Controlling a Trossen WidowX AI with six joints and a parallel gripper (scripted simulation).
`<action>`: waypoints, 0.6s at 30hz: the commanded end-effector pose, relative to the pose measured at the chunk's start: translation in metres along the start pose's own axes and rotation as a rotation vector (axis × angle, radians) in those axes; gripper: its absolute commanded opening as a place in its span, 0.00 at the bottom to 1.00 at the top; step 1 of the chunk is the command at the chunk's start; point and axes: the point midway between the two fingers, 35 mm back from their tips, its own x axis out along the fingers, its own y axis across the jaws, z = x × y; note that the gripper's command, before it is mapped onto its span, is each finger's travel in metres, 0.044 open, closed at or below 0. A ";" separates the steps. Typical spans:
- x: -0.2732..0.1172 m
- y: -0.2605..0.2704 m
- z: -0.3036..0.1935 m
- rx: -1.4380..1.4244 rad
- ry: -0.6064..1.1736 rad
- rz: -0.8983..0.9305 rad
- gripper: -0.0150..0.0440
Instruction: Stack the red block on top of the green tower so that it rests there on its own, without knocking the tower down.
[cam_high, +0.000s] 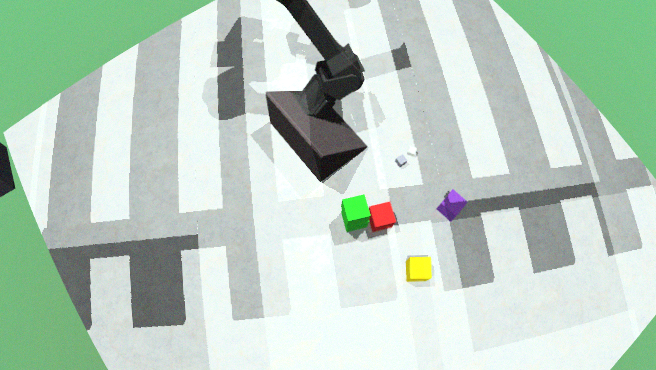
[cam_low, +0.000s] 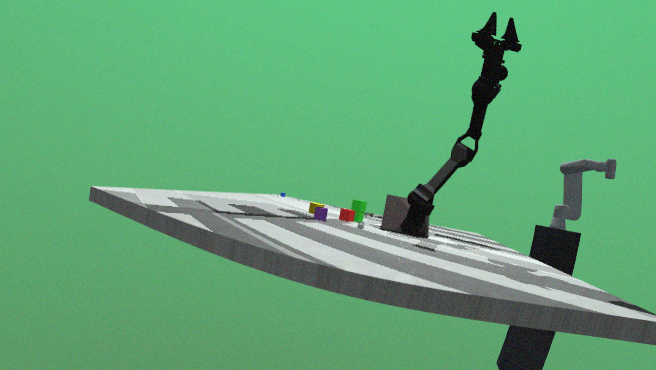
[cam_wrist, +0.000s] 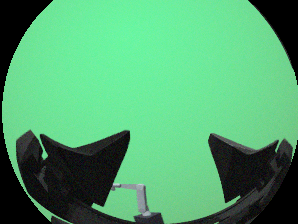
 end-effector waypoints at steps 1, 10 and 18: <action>0.000 -0.002 -0.002 -0.009 0.002 -0.006 0.98; 0.006 -0.121 -0.071 -0.426 0.173 -0.263 1.00; -0.023 -0.270 -0.095 -0.856 0.365 -0.557 1.00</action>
